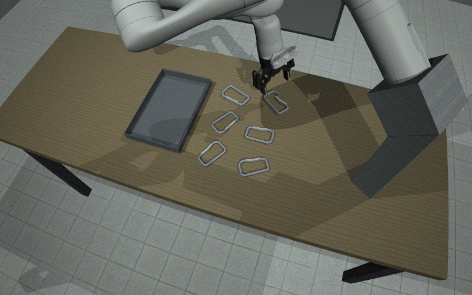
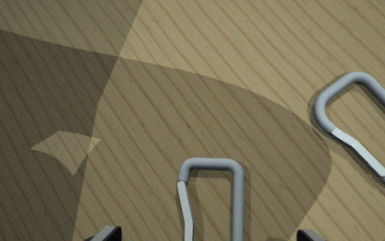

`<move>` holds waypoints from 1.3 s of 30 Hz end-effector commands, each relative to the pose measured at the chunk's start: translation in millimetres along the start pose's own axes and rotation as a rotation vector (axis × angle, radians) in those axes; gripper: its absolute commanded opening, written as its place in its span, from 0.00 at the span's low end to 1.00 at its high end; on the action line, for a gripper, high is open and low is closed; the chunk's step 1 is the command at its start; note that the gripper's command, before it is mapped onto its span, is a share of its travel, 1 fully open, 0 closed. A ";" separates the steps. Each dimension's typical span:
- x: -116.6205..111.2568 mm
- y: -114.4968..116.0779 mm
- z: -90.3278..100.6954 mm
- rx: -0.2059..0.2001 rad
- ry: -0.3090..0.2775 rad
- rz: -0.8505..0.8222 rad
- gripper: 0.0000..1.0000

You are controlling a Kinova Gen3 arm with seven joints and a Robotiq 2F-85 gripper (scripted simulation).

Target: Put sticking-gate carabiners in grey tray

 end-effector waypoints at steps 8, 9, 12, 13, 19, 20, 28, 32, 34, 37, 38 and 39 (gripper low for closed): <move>-2.4 -1.8 0.7 0.108 -0.164 -0.001 1.00; -2.4 -1.8 0.7 0.108 -0.164 -0.001 1.00; -2.4 -1.8 0.7 0.108 -0.164 -0.001 1.00; -2.4 -1.8 0.7 0.108 -0.164 -0.001 1.00; -2.2 -1.2 1.0 0.110 -0.164 -0.001 1.00; -2.2 -1.2 1.0 0.110 -0.164 -0.001 1.00; -2.2 -1.2 1.0 0.110 -0.164 -0.001 1.00; 0.4 0.5 0.6 0.003 0.000 -0.001 1.00; 0.4 0.5 0.6 0.003 0.000 -0.001 1.00; 0.4 0.5 0.6 0.003 0.000 -0.001 1.00; 0.4 0.5 0.6 0.003 0.000 -0.001 1.00; 0.4 0.5 0.6 0.003 0.000 -0.001 1.00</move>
Point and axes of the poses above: the point where the finger pads meet when closed, its own z axis back along the fingers, its own y axis across the jaws, x = y × z, the point moved 1 cm from there along z, back along the fingers
